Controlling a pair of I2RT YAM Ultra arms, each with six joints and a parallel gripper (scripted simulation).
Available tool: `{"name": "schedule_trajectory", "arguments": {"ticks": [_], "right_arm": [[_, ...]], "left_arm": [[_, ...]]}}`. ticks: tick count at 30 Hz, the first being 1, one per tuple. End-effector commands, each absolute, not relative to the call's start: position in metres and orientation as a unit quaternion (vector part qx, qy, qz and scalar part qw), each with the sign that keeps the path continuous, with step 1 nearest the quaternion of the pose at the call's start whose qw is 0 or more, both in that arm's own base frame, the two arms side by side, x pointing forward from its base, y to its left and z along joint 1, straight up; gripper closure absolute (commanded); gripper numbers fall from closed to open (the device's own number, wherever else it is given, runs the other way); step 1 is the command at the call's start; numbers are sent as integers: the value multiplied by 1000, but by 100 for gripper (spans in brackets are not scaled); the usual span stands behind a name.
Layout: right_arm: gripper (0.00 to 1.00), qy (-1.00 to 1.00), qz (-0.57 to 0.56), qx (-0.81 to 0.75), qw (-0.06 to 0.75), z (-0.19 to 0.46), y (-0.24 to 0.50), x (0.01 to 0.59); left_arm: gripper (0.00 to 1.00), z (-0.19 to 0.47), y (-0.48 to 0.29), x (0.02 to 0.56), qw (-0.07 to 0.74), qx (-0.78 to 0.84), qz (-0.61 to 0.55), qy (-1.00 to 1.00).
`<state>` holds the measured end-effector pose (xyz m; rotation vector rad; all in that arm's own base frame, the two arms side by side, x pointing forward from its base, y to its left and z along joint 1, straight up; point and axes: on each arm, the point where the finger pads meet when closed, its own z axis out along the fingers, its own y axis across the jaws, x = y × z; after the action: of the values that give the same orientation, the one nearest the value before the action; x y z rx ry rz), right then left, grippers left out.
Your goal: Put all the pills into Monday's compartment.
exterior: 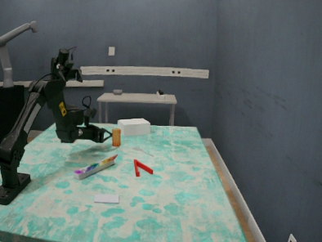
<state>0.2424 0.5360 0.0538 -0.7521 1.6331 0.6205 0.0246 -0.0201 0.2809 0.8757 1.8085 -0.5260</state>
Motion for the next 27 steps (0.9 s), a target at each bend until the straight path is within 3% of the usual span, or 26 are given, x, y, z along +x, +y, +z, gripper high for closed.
{"name": "schedule_trajectory", "arguments": {"ticks": [1, 27], "right_arm": [[35, 696, 266, -320, 586, 61, 545, 253], [35, 696, 267, -320, 586, 56, 570, 275]], "left_arm": [[0, 286, -23, 27, 507, 365, -216, 750], [0, 286, -23, 27, 507, 365, -216, 750]]}}
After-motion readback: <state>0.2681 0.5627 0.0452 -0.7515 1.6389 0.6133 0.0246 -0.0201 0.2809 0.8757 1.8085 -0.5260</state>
